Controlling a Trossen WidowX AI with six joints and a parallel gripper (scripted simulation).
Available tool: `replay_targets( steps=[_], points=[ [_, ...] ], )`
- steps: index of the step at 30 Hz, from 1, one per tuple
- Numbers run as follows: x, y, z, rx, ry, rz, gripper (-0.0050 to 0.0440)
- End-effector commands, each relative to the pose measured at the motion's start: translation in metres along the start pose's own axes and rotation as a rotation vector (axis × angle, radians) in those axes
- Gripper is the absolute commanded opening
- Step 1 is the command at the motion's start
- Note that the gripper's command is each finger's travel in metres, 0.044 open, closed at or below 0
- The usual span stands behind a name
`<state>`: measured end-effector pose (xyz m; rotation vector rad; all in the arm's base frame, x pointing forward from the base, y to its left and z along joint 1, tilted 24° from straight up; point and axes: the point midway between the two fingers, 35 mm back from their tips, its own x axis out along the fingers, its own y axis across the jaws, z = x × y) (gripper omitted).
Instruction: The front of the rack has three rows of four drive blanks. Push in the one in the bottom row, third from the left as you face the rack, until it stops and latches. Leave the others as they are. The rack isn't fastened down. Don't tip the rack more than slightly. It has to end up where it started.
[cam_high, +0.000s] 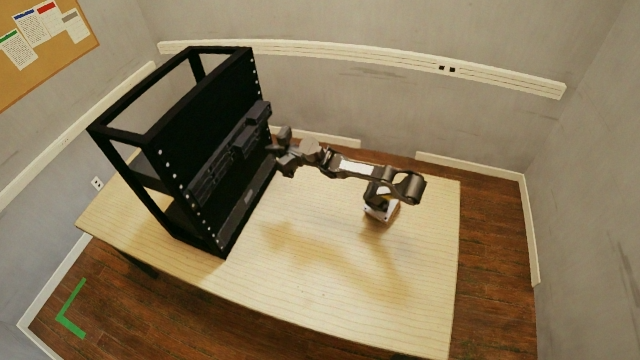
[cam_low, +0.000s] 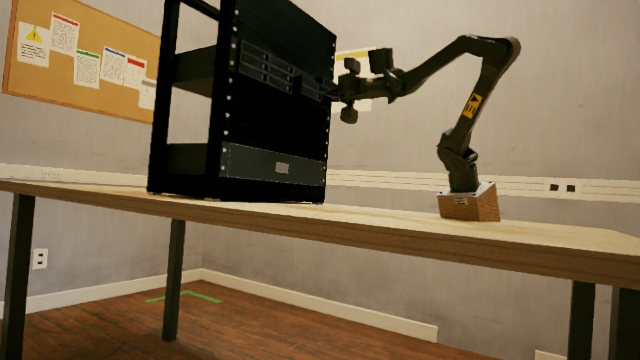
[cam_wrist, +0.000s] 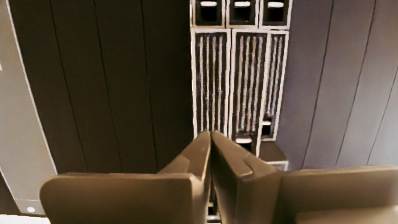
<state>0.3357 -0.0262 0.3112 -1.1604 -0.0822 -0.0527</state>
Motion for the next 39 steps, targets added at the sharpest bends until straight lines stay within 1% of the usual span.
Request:
replay_targets(
  steps=[1, 11, 13, 18, 21, 39],
  points=[
    [0.005, -0.006, 0.005, -0.005, -0.004, -0.015, -0.005],
    [0.007, -0.005, 0.005, -0.005, -0.004, -0.015, -0.005],
    [0.013, -0.005, 0.006, -0.005, -0.004, -0.015, -0.005],
    [0.035, -0.006, 0.006, -0.005, -0.004, -0.015, -0.005],
    [0.042, -0.006, 0.006, -0.005, -0.004, -0.015, -0.005],
    [0.043, -0.006, 0.006, -0.005, -0.004, -0.015, -0.005]
  ],
)
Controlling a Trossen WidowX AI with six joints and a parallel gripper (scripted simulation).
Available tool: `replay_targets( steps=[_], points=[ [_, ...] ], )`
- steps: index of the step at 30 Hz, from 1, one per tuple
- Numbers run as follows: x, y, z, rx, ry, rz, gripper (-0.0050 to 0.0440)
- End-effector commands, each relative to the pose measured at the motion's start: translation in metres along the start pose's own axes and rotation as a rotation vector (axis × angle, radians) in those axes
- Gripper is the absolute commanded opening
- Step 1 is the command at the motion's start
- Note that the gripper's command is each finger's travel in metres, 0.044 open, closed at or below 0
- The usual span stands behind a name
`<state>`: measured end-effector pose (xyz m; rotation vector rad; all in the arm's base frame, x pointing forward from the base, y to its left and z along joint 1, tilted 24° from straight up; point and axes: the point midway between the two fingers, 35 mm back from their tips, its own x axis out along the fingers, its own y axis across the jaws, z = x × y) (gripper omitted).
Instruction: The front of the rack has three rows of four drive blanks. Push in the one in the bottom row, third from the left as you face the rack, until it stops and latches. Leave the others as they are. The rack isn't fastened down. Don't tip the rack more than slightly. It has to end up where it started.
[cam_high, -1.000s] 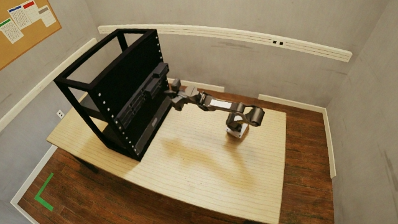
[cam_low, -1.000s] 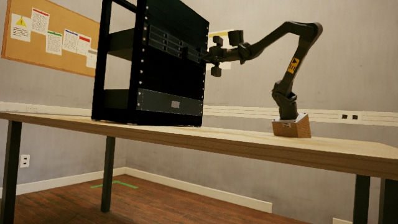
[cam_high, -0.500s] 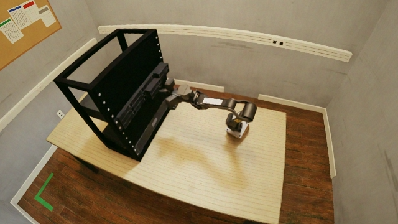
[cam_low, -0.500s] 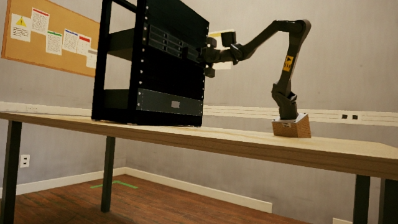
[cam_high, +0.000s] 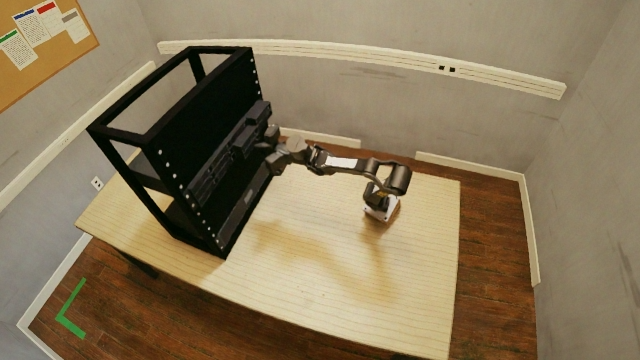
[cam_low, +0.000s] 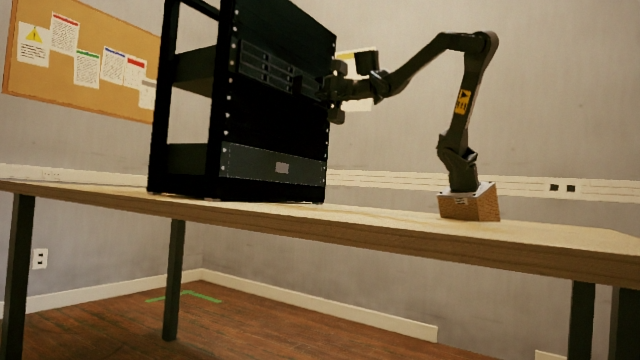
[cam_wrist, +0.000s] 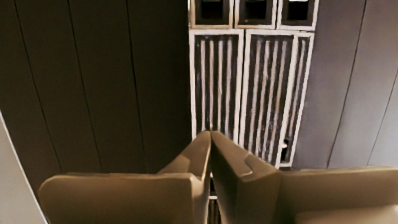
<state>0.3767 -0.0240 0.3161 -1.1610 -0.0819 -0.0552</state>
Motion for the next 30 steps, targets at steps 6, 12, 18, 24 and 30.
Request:
replay_targets(
  steps=[6, 12, 18, 24, 30],
  points=[
    [0.002, -0.0077, 0.0048, -0.004, -0.005, -0.013, -0.005],
    [0.0021, -0.0082, 0.0052, -0.004, -0.005, -0.013, -0.005],
    [0.0021, -0.0082, 0.0052, -0.004, -0.005, -0.013, -0.005],
    [0.0022, -0.0082, 0.0052, -0.004, -0.005, -0.013, -0.005],
    [0.0113, -0.0083, 0.0053, -0.004, -0.005, -0.013, -0.005]
  ],
)
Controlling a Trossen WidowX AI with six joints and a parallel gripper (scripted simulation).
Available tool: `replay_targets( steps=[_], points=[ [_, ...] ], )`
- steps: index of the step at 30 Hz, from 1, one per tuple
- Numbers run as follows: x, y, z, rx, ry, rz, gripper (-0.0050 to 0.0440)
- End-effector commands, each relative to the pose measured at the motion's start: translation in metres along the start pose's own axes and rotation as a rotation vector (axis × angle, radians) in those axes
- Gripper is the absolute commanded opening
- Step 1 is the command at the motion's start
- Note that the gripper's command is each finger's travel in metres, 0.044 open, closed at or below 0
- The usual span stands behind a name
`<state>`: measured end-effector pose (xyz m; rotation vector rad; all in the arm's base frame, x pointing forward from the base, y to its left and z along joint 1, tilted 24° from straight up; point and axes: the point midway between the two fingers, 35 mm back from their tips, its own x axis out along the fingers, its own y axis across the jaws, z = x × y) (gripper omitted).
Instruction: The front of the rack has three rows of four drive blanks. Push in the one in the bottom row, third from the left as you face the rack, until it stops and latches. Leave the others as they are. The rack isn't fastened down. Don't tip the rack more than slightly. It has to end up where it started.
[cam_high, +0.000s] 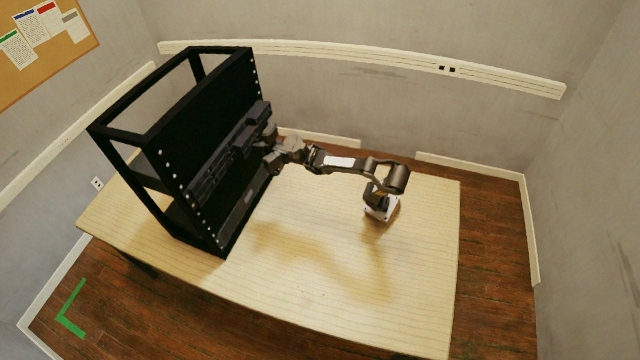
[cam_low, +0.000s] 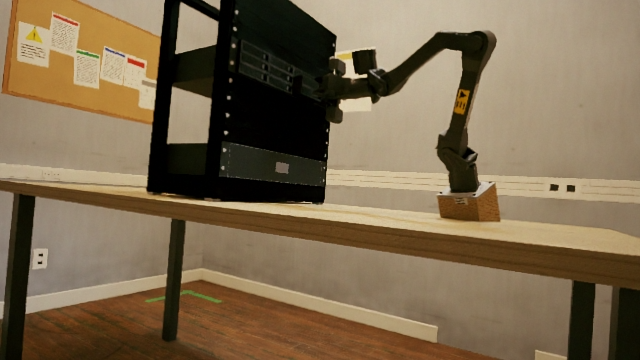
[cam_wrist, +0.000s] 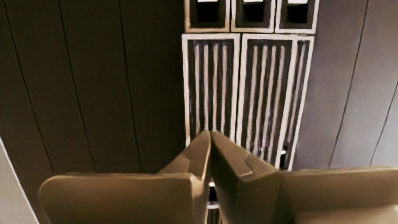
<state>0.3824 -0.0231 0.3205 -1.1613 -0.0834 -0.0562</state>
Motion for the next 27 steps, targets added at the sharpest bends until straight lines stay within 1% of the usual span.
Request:
replay_targets(
  steps=[1, 11, 18, 27],
  points=[
    [0.006, -0.005, 0.003, -0.004, -0.004, -0.011, -0.005],
    [0.006, -0.005, 0.003, -0.004, -0.004, -0.011, -0.005],
    [0.016, -0.005, 0.003, -0.004, -0.004, -0.011, -0.005],
    [0.016, -0.005, 0.003, -0.004, -0.004, -0.011, -0.005]
  ],
)
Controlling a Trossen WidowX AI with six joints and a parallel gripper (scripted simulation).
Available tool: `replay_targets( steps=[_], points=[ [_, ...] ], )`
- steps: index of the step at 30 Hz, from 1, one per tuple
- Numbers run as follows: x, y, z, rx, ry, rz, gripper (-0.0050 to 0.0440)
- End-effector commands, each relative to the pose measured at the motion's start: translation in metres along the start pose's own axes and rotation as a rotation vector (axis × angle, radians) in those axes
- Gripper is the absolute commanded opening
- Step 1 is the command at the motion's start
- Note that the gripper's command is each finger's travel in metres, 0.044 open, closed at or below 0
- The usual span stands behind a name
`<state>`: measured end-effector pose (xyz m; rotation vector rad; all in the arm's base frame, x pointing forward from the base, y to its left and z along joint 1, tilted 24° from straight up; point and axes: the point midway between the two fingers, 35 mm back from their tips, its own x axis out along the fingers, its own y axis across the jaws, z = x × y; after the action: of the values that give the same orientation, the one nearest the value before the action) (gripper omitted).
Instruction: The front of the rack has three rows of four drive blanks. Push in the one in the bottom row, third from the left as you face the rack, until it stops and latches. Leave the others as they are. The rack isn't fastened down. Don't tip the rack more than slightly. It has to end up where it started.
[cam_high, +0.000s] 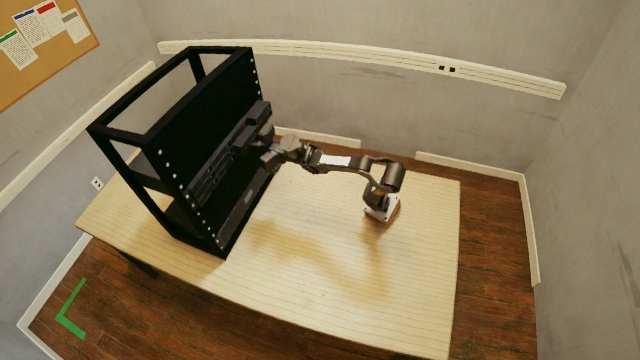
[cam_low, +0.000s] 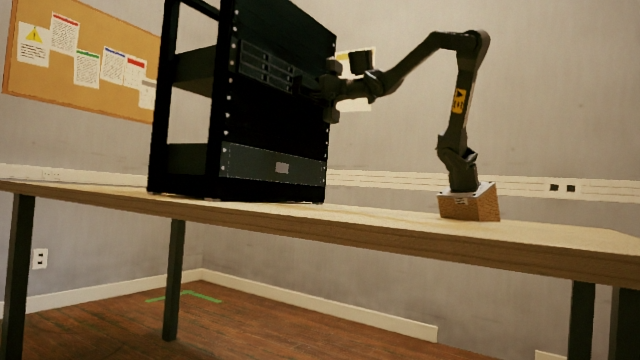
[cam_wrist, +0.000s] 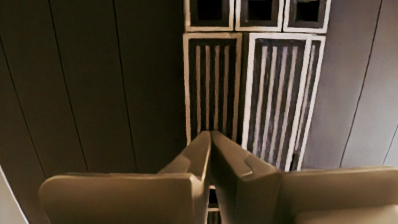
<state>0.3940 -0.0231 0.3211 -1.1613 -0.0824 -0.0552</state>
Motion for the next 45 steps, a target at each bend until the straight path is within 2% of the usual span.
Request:
replay_targets(
  steps=[1, 8, 45],
  points=[
    [0.005, -0.006, 0.003, -0.004, -0.005, -0.013, -0.005],
    [0.014, -0.006, 0.003, -0.004, -0.005, -0.013, -0.005],
    [0.021, -0.006, 0.003, -0.004, -0.005, -0.013, -0.005]
  ],
)
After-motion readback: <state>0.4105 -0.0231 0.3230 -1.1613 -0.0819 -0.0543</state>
